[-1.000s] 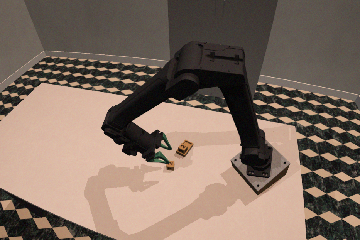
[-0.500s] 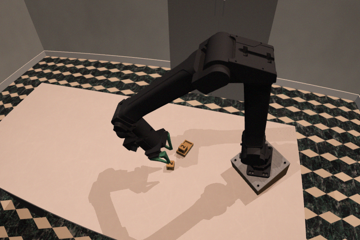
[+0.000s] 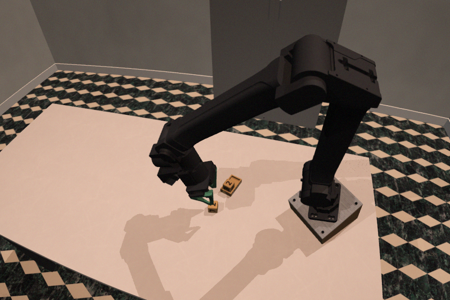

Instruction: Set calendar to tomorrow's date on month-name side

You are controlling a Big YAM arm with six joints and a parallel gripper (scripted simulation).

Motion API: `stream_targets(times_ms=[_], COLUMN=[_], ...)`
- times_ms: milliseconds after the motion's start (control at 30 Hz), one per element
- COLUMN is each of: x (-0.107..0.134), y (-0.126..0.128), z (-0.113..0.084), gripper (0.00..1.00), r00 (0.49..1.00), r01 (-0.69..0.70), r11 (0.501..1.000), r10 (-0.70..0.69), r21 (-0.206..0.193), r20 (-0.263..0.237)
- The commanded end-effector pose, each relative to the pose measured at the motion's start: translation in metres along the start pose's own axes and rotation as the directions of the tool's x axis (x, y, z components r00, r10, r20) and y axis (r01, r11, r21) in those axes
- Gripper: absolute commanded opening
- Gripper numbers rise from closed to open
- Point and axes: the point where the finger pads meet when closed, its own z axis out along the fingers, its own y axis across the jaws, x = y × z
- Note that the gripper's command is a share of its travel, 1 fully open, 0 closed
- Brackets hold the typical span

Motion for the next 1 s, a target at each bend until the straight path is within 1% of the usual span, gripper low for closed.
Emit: stream_targets(times_ms=[0,33,100,133,167,233,300,367,467,533,600,667,700,733,833,967], x=[-0.003,-0.003,-0.003,-0.002,-0.002,-0.003,-0.002,-0.002,-0.002,-0.002,-0.001,-0.001,-0.003,-0.010,-0.007,-0.007], y=[-0.005,-0.005,-0.005,-0.006,-0.006,-0.005,-0.005,-0.005,-0.005,-0.005,-0.005,-0.005,-0.007,-0.006,-0.005,-0.005], z=[-0.014,-0.014,-0.014,-0.005,-0.004,-0.014,-0.014,-0.014,-0.014,-0.014,-0.014,-0.014,-0.008,-0.016,-0.015,-0.015], gripper=[0.64,0.64,0.64,0.64,0.64,0.64,0.64,0.64,0.64,0.64,0.64,0.64,1.00,1.00,1.00,1.00], r00=[0.993,0.992,0.991,0.994,0.994,0.986,0.977,0.977,0.952,0.935,0.925,0.923,0.931,0.925,0.930,0.930], r01=[-0.024,-0.024,-0.024,-0.028,-0.026,-0.024,-0.025,-0.025,-0.024,-0.022,-0.022,-0.022,-0.026,-0.020,-0.022,-0.019], r11=[1.000,1.000,1.000,1.000,1.000,1.000,1.000,1.000,1.000,1.000,1.000,1.000,1.000,1.000,1.000,1.000], r10=[0.023,0.023,0.022,0.028,0.026,0.023,0.022,0.022,0.020,0.018,0.017,0.017,0.023,0.015,0.018,0.016], r21=[0.009,0.009,0.010,0.004,0.003,0.008,0.008,0.008,0.008,0.007,0.007,0.009,0.004,0.008,0.005,0.006], r20=[0.117,0.127,0.132,0.101,0.104,0.163,0.214,0.214,0.306,0.355,0.380,0.384,0.364,0.379,0.368,0.368])
